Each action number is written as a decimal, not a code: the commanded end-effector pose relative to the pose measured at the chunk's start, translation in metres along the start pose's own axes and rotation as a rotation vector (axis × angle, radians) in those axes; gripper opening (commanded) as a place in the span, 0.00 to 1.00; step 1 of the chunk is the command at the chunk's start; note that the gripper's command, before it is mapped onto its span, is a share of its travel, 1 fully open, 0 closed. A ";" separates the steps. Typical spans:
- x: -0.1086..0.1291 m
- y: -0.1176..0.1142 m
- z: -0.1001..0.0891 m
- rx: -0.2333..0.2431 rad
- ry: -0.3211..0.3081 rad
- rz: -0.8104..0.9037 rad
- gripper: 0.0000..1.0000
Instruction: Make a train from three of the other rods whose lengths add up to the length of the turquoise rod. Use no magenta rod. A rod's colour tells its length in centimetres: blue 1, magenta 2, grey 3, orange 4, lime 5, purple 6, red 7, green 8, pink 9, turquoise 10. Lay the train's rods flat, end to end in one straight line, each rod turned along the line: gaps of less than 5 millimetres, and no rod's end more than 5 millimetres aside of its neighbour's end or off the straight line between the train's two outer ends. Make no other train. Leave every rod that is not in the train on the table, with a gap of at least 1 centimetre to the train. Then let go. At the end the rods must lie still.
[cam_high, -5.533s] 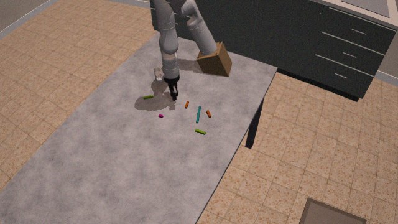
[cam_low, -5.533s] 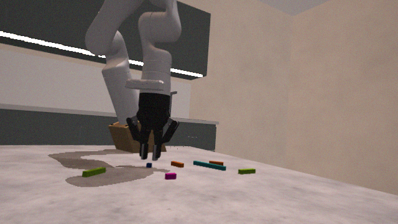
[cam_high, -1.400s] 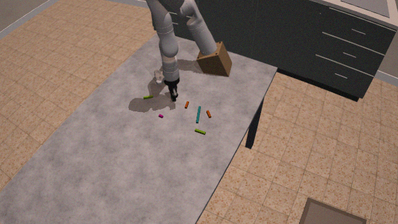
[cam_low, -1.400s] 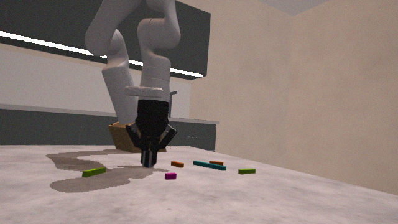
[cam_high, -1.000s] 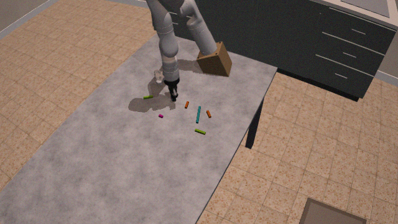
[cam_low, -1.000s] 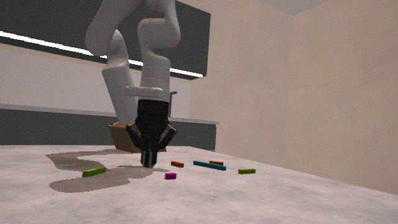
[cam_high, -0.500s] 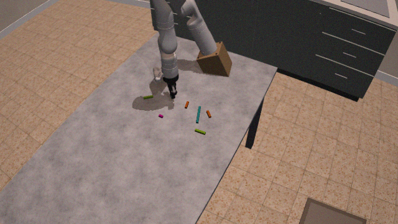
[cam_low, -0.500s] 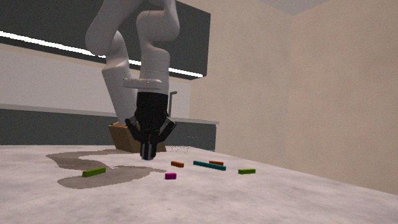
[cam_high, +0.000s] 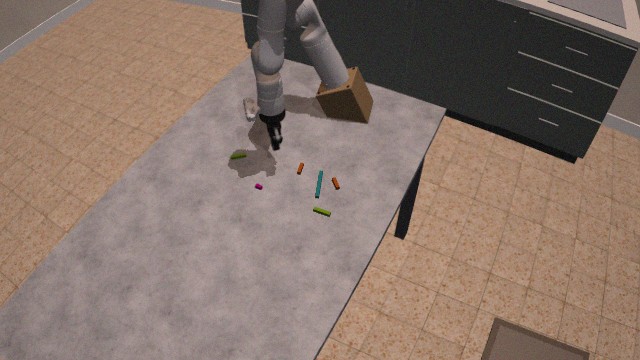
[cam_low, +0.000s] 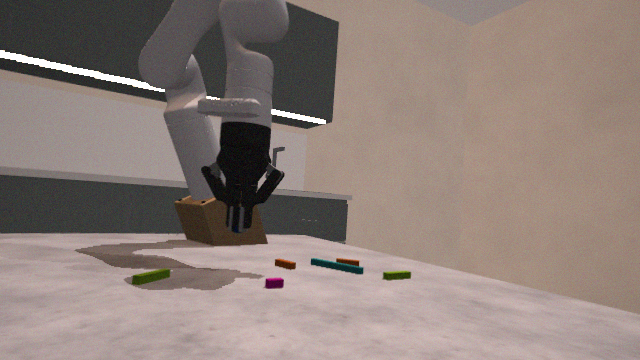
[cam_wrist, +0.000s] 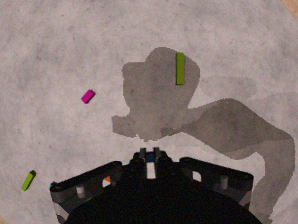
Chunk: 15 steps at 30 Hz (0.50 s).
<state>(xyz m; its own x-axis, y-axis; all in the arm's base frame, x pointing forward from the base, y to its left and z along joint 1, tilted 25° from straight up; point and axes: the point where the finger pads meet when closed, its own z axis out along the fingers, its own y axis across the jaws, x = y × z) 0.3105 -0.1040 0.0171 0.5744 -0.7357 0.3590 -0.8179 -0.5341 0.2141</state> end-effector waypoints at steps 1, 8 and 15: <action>-0.006 -0.006 -0.015 0.001 0.000 -0.020 0.05; -0.006 -0.006 -0.029 0.003 -0.001 -0.019 0.05; -0.006 -0.006 -0.043 0.003 -0.001 -0.019 0.05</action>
<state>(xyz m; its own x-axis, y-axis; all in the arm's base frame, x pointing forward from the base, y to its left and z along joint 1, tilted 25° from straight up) 0.3070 -0.0860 0.0483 0.5808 -0.7333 0.3535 -0.8136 -0.5376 0.2215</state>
